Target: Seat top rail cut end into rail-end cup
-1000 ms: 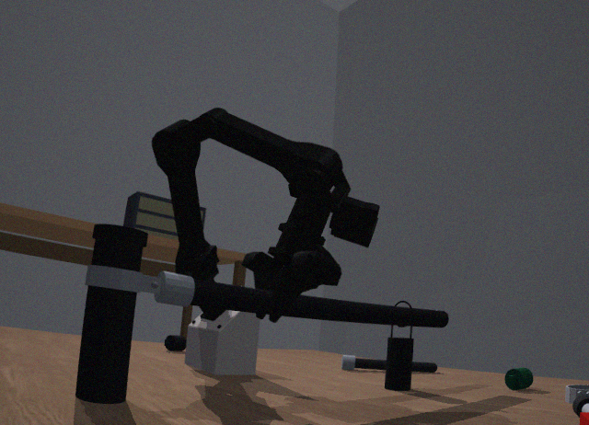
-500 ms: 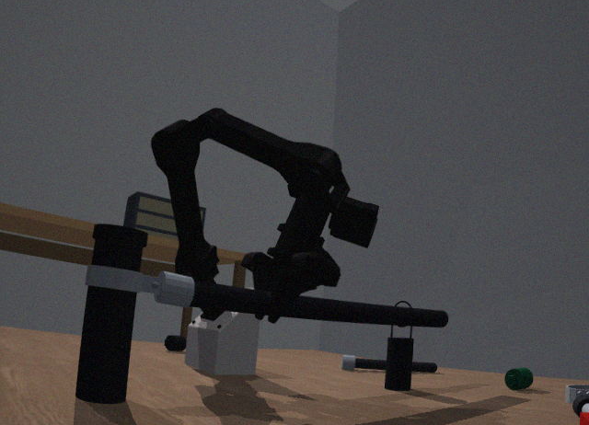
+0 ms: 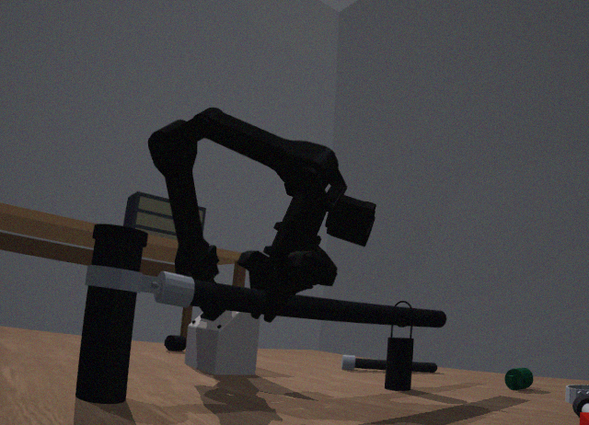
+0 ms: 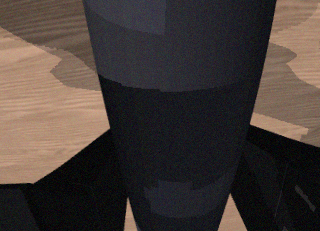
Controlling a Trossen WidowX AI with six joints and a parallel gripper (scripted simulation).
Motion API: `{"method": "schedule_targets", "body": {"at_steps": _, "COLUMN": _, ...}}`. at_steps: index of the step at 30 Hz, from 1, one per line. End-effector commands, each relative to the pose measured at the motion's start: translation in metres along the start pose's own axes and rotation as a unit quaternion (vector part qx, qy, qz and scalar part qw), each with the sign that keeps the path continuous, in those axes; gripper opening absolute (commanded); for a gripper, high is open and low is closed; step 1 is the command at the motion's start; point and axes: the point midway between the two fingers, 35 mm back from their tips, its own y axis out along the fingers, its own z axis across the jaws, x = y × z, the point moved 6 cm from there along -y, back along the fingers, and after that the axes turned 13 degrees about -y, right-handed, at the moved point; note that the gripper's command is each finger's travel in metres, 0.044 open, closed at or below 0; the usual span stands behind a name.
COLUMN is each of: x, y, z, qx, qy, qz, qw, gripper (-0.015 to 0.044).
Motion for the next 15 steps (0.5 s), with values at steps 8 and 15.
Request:
{"method": "schedule_targets", "body": {"at_steps": 8, "x": -0.01, "y": -0.0017, "z": 0.0007, "qx": -0.005, "qy": 0.001, "qz": 0.003, "qw": 1.0, "gripper": 0.0}}
{"method": "schedule_targets", "body": {"at_steps": 15, "x": -0.0137, "y": -0.0008, "z": 0.0013, "qx": -0.005, "qy": 0.001, "qz": 0.003, "qw": 1.0, "gripper": 0.0}}
